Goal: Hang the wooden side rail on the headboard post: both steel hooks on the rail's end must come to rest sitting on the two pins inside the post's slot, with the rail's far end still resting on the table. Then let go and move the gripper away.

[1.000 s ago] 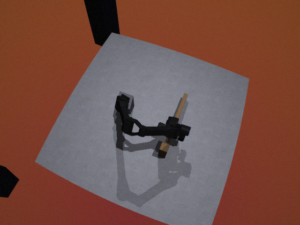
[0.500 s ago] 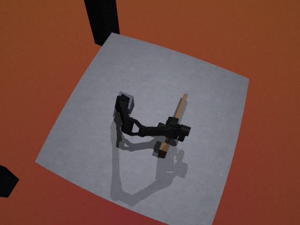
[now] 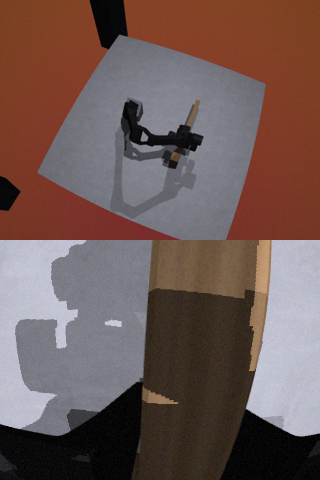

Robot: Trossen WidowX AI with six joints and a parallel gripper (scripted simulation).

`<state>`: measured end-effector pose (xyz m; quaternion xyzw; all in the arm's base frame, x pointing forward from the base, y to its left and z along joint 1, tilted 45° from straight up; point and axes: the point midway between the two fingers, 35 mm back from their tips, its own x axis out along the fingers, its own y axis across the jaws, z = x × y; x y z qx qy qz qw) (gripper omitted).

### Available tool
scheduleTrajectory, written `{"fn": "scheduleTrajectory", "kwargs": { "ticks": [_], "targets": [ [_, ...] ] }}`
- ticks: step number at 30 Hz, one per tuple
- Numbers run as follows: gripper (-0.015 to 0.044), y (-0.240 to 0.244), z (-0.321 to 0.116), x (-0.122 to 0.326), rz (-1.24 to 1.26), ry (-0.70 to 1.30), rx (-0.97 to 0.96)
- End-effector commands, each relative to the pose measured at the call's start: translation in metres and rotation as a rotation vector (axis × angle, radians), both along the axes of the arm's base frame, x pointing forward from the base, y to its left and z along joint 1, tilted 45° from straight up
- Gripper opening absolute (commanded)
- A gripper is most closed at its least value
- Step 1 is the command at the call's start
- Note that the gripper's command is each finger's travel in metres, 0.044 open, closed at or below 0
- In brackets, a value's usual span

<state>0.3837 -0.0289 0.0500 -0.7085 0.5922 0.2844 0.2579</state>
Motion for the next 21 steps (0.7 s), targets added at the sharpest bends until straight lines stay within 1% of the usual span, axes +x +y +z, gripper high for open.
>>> {"fn": "scheduleTrajectory", "kwargs": {
  "ticks": [1,21],
  "targets": [
    [0.0000,0.0015,0.0031,0.0014,0.007,-0.005,-0.001],
    [0.0000,0.0000,0.0046,0.0019,0.007,-0.005,-0.001]
  ]
}}
